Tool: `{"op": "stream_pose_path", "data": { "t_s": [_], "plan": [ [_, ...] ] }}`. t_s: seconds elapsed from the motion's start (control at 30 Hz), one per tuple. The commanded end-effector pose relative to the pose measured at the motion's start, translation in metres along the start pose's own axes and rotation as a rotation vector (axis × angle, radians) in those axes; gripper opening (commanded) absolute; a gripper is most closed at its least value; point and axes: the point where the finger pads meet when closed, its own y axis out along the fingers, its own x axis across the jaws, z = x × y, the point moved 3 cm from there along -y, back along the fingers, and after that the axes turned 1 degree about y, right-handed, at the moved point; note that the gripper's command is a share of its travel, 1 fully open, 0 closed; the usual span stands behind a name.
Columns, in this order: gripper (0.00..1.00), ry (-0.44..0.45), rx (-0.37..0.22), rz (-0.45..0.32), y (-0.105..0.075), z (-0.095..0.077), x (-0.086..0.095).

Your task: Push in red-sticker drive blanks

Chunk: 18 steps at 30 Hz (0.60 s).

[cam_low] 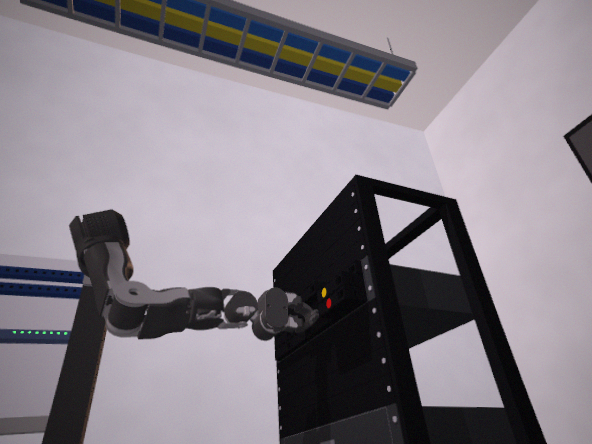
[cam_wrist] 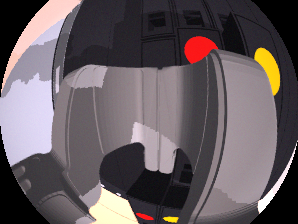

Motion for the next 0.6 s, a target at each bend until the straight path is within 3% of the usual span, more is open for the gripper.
{"op": "stream_pose_path", "data": {
  "t_s": [0.0, 0.57],
  "plan": [
    [0.0, -0.002, 0.01, -0.025, 0.0021, 0.0028, 0.0082],
    [0.0, -0.002, 0.01, -0.024, 0.005, 0.0035, 0.0101]
  ]
}}
